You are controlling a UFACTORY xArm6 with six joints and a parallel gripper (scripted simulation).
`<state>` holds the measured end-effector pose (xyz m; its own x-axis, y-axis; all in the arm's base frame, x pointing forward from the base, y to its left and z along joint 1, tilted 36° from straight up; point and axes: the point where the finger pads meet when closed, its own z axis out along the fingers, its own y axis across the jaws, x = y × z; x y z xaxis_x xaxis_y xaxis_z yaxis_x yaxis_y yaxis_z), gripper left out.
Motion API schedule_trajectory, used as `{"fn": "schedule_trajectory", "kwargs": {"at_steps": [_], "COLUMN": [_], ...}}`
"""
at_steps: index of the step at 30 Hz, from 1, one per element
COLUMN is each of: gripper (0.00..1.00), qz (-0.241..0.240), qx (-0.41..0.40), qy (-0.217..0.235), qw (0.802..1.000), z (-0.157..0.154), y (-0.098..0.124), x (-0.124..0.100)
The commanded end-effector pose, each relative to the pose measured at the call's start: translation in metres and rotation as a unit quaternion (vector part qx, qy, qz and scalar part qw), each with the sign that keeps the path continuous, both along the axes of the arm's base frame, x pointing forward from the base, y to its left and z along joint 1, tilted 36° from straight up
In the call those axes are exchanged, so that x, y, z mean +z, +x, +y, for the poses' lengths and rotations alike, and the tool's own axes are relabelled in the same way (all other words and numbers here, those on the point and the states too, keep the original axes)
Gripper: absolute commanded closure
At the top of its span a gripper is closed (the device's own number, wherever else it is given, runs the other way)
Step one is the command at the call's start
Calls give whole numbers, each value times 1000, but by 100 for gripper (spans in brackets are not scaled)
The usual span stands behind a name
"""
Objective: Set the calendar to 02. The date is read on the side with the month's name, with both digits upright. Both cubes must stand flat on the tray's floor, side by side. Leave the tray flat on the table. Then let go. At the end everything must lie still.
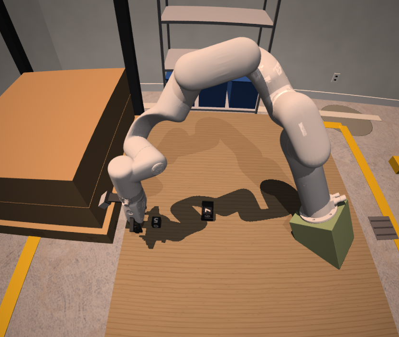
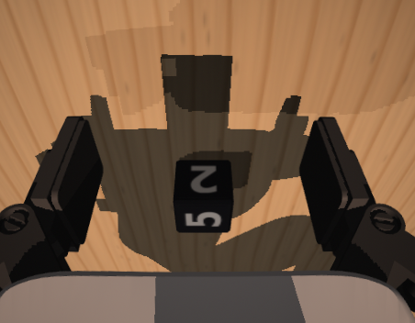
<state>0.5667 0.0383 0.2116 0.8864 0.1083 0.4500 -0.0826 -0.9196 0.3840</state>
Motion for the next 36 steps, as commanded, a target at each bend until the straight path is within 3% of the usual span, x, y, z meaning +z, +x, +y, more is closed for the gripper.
{"fn": "schedule_trajectory", "kwargs": {"at_steps": [1, 28, 36], "gripper": [0, 0, 0], "qz": [-2, -2, -2], "qx": [1, 1, 1], "qy": [0, 0, 0], "qw": [1000, 1000, 1000], "z": [1, 1, 8], "y": [1, 1, -9], "x": [2, 2, 18]}}
